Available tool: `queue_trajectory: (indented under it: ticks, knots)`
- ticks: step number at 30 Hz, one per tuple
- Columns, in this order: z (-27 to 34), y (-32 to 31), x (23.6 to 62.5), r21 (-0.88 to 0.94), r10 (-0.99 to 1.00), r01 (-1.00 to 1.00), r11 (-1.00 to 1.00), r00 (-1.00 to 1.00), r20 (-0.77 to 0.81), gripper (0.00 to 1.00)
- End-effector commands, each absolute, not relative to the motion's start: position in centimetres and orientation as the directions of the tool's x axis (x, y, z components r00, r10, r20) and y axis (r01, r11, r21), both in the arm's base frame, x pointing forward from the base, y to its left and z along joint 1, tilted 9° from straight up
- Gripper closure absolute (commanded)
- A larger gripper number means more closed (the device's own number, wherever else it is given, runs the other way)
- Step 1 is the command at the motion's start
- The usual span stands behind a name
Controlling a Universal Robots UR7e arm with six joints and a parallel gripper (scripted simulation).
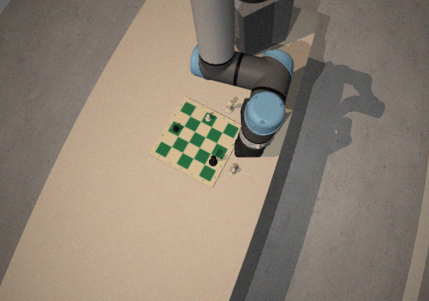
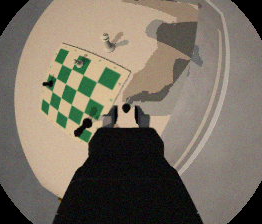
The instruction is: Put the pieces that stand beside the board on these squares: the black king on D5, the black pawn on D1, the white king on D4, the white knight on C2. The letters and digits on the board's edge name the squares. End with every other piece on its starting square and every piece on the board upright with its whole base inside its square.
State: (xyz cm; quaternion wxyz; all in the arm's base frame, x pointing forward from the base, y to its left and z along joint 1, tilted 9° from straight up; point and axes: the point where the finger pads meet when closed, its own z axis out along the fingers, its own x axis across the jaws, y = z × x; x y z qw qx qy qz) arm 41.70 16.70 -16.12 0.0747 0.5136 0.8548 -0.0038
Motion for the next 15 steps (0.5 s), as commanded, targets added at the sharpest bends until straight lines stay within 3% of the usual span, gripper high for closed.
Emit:
queue_trajectory:
  ticks: [1, 15]
  knots:
    - [-17.3, 16.6, 42.1, 0.074, 0.878, 0.879, 0.471, -0.460, -0.132, 0.32]
    - [-18.9, 16.5, 42.3, 0.074, 0.878, 0.879, 0.472, -0.460, -0.132, 0.32]
